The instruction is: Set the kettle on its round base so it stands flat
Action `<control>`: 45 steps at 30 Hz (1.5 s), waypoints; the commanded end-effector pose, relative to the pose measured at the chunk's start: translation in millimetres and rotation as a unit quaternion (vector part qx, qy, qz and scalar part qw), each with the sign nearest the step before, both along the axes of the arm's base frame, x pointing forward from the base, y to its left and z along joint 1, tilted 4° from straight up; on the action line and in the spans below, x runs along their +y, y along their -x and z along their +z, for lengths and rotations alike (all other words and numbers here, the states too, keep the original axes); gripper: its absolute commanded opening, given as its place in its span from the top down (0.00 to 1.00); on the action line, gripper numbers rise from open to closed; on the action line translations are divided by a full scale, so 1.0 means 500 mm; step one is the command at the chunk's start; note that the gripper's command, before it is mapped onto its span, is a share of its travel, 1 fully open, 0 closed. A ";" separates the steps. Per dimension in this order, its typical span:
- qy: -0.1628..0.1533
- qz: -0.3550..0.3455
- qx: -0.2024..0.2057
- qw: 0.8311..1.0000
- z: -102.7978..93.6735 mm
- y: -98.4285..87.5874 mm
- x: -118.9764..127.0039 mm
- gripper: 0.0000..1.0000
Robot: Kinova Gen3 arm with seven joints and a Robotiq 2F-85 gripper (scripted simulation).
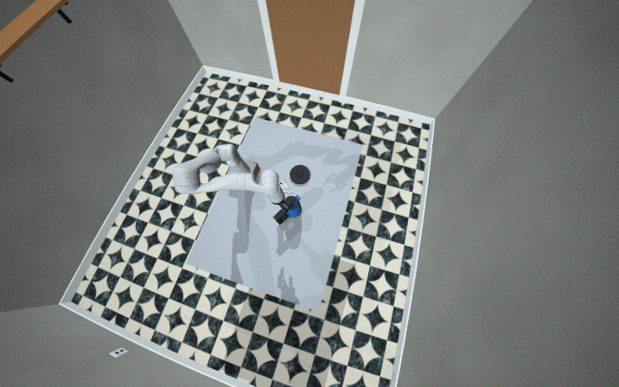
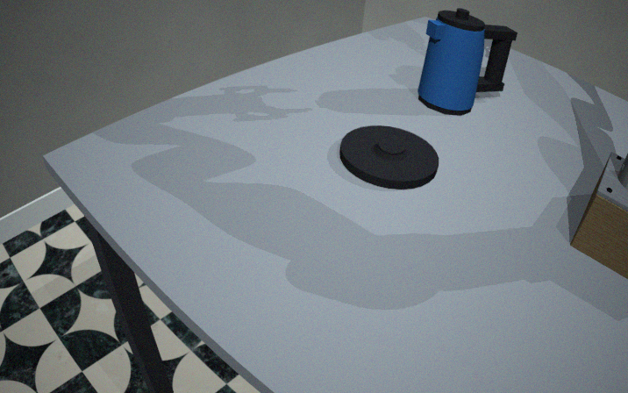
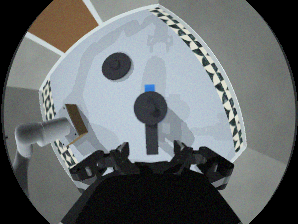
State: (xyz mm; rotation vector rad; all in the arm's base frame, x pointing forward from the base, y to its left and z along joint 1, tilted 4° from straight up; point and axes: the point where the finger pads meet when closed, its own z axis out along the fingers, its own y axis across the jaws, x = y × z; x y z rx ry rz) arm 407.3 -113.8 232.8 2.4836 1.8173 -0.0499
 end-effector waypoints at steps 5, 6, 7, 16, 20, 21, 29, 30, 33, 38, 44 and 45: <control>0.000 0.000 -0.001 1.000 0.000 -0.001 0.000 0.20; 0.000 0.000 -0.001 1.000 0.000 -0.001 0.000 0.20; 0.000 0.000 -0.001 1.000 -0.001 -0.001 0.000 0.20; 0.000 0.000 -0.001 1.000 -0.035 -0.001 -0.002 0.20; 0.000 0.000 -0.001 1.000 -0.065 -0.001 -0.005 0.20; 0.000 0.000 -0.001 1.000 -0.074 -0.002 -0.005 0.20; 0.000 0.000 -0.001 1.000 -0.132 -0.002 -0.009 0.20; 0.000 0.000 -0.001 1.000 -0.142 -0.002 -0.010 0.20; 0.000 0.000 -0.001 1.000 -0.171 -0.003 -0.012 0.20; 0.000 0.000 -0.001 1.000 -0.214 -0.003 -0.015 0.20; 0.000 0.000 -0.001 1.000 -0.237 -0.004 -0.017 0.20; 0.000 0.000 -0.001 1.000 -0.241 -0.004 -0.017 0.20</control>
